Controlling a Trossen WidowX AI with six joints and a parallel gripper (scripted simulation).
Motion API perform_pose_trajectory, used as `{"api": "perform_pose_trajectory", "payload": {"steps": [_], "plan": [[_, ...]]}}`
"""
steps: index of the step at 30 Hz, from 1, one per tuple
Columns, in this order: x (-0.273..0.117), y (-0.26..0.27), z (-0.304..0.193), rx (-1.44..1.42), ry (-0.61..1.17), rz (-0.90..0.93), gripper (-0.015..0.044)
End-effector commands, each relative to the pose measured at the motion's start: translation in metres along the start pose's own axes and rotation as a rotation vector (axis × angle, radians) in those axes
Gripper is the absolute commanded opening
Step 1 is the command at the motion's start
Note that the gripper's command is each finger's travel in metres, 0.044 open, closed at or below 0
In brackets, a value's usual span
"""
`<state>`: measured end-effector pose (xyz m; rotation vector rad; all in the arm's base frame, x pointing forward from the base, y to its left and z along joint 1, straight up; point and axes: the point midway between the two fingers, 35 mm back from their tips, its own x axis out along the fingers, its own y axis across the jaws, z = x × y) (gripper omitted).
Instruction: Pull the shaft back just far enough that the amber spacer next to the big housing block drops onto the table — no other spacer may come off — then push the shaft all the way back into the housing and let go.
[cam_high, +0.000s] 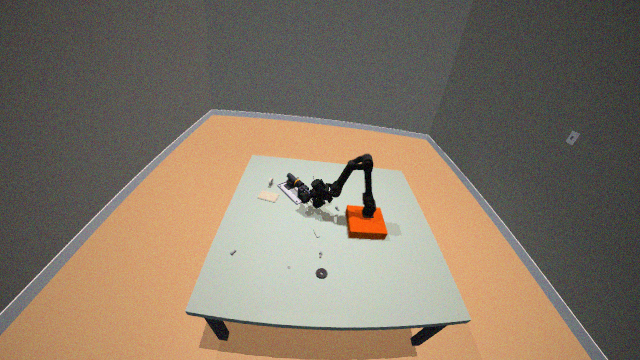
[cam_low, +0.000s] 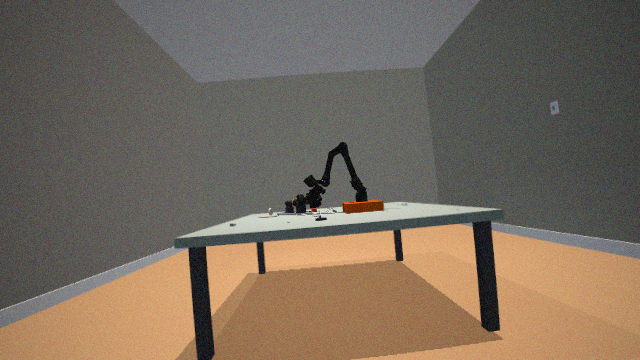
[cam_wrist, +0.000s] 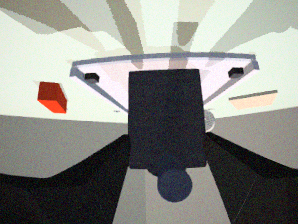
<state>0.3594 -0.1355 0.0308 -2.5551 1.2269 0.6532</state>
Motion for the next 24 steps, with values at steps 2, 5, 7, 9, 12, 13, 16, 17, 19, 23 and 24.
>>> {"api": "perform_pose_trajectory", "payload": {"steps": [2, 5, 7, 9, 12, 13, 16, 17, 19, 23, 24], "plan": [[0.0000, 0.0001, 0.0000, 0.000, 0.000, 0.000, 0.0125], [0.0000, 0.0001, 0.0000, 0.000, 0.000, 0.000, 0.0046], [0.0000, 0.0001, 0.0000, 0.000, 0.000, 0.000, 0.0033], [0.0000, 0.0001, 0.0000, 0.000, 0.000, 0.000, 0.0020], [-0.0002, 0.0001, 0.0001, 0.000, 0.000, 0.000, 0.0000], [-0.0005, 0.0001, 0.0004, 0.000, 0.000, -0.001, 0.0000], [-0.0027, 0.0001, 0.0017, 0.000, 0.000, -0.002, 0.0000], [-0.0034, 0.0001, 0.0021, 0.000, 0.000, -0.002, 0.0000], [-0.0048, 0.0001, 0.0030, 0.000, 0.000, -0.002, 0.0000], [-0.0076, 0.0001, 0.0047, 0.000, -0.001, -0.002, 0.0000], [-0.0083, 0.0001, 0.0051, 0.000, -0.001, -0.002, 0.0000]]}}
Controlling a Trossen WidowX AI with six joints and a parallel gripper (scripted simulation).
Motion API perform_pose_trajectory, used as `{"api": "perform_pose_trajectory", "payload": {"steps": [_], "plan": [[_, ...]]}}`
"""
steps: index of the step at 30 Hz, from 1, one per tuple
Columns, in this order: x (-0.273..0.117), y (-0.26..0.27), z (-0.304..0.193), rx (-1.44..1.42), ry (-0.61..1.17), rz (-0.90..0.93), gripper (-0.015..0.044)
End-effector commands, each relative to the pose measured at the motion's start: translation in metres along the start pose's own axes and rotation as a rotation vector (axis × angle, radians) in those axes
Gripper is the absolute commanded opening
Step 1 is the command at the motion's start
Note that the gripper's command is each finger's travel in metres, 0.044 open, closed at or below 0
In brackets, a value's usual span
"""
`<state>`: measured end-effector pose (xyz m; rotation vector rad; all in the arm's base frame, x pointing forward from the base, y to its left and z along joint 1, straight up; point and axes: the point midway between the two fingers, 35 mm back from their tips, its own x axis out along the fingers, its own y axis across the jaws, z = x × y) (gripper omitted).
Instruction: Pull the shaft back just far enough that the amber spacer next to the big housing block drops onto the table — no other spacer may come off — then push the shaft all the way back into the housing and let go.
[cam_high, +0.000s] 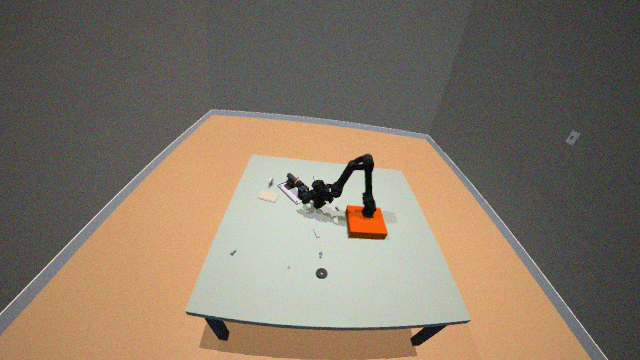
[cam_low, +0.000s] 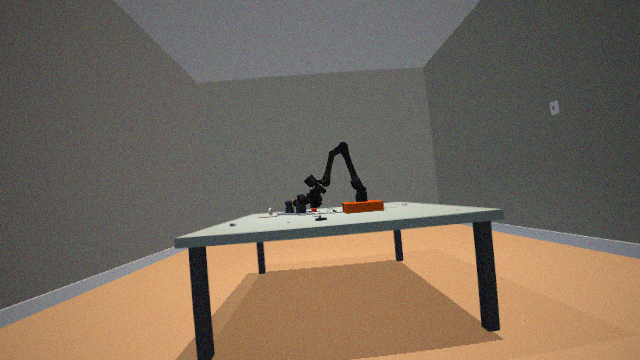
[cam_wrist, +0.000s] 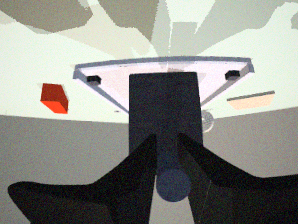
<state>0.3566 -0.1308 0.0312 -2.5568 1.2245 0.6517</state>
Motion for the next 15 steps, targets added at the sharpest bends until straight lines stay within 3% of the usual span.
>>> {"api": "perform_pose_trajectory", "payload": {"steps": [1, 15], "plan": [[-0.0040, 0.0008, 0.0032, 0.000, -0.002, 0.000, 0.0000], [-0.0078, 0.0008, 0.0055, 0.000, -0.002, 0.000, 0.0000]]}}
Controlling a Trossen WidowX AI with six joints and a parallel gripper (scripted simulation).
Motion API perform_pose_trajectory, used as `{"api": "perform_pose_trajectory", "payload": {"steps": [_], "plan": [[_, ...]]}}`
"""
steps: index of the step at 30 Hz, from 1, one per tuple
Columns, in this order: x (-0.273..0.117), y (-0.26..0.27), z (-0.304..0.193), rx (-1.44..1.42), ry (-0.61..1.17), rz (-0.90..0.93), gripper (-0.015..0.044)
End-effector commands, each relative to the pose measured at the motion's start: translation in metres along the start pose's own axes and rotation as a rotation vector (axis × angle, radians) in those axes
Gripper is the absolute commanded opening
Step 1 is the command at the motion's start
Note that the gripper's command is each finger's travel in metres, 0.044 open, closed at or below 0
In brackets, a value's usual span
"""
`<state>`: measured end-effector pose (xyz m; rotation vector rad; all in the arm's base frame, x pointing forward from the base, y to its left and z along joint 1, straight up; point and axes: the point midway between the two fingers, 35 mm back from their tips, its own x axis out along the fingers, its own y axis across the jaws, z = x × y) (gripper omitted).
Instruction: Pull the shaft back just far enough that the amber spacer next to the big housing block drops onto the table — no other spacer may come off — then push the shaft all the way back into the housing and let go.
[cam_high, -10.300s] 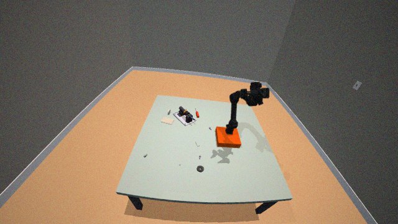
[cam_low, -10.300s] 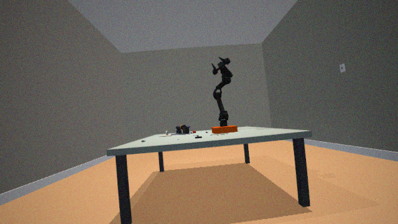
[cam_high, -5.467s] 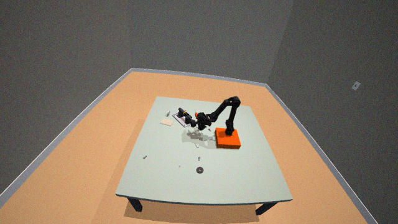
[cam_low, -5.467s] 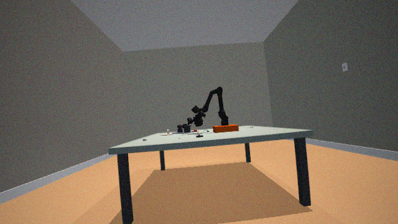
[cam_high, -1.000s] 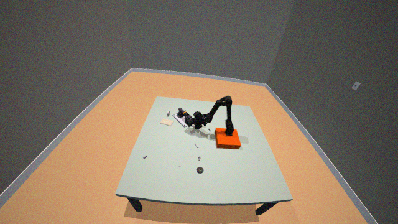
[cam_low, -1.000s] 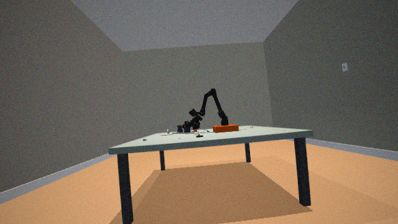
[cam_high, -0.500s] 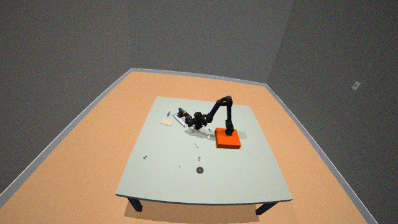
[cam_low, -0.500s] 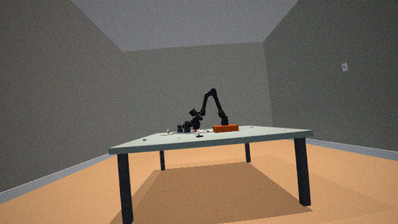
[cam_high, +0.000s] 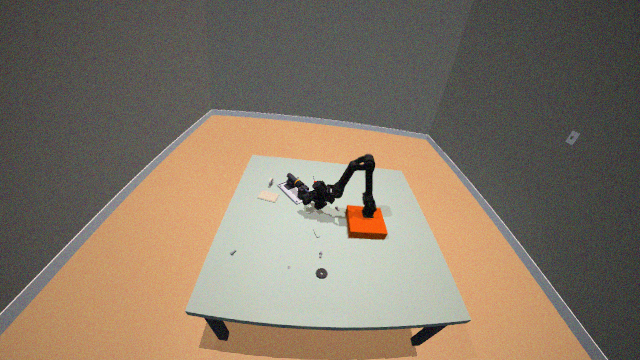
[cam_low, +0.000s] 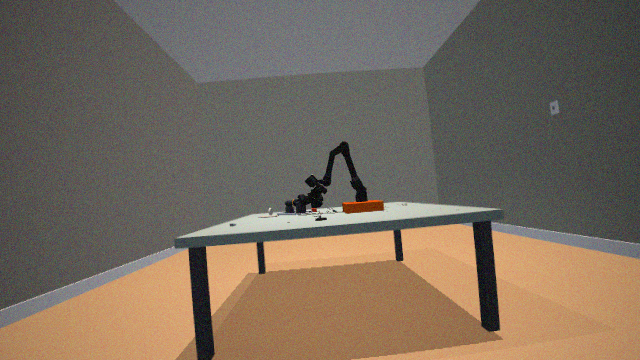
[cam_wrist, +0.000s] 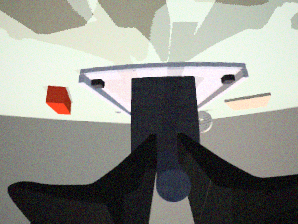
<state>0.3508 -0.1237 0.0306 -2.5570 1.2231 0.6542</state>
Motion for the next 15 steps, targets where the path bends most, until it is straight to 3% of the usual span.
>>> {"api": "perform_pose_trajectory", "payload": {"steps": [1, 15], "plan": [[-0.0002, 0.0007, 0.0006, 0.001, -0.001, 0.001, 0.0000], [-0.0013, 0.0007, 0.0013, 0.001, -0.001, 0.001, 0.0000]]}}
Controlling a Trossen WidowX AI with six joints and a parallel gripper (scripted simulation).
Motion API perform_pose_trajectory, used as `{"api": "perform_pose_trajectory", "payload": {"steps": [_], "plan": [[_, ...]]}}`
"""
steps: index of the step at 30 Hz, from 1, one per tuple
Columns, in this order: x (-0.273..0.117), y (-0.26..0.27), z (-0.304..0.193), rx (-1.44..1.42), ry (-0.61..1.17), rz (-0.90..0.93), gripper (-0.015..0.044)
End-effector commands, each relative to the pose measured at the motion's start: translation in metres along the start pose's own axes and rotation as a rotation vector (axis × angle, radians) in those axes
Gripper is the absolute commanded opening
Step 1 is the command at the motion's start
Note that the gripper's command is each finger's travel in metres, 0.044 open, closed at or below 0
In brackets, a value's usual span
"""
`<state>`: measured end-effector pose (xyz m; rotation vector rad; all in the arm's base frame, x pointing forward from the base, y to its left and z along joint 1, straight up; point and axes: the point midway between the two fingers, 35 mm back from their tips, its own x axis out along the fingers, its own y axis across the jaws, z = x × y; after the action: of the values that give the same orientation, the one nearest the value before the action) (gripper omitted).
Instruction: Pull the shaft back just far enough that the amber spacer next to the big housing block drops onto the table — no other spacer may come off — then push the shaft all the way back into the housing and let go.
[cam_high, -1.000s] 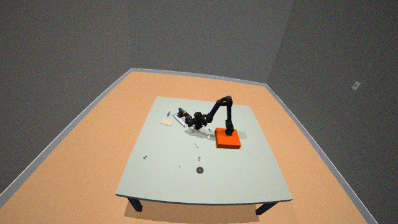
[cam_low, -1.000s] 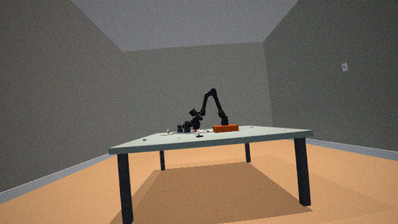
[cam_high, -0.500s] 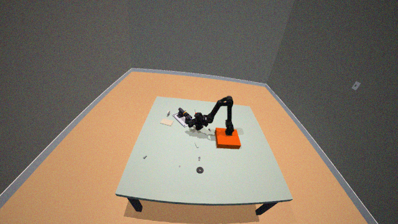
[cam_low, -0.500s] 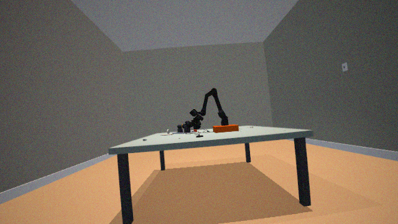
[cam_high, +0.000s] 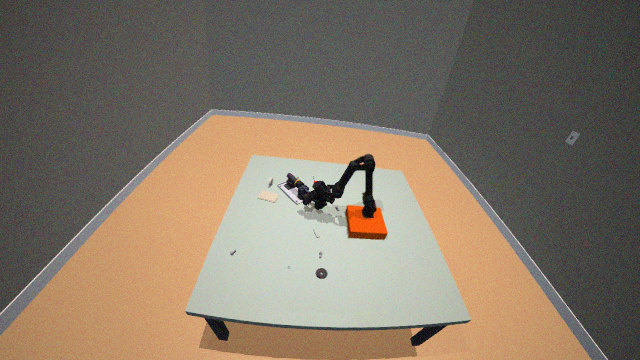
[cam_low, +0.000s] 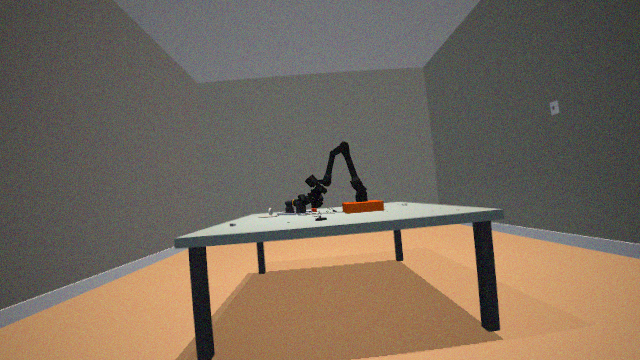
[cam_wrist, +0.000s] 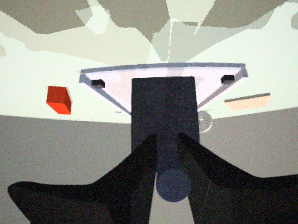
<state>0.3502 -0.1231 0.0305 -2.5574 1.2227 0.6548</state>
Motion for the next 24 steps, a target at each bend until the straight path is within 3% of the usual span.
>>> {"api": "perform_pose_trajectory", "payload": {"steps": [1, 24], "plan": [[-0.0006, 0.0006, 0.0008, 0.001, -0.001, 0.001, 0.0000], [-0.0025, 0.0006, 0.0019, 0.001, -0.001, 0.001, 0.0000]]}}
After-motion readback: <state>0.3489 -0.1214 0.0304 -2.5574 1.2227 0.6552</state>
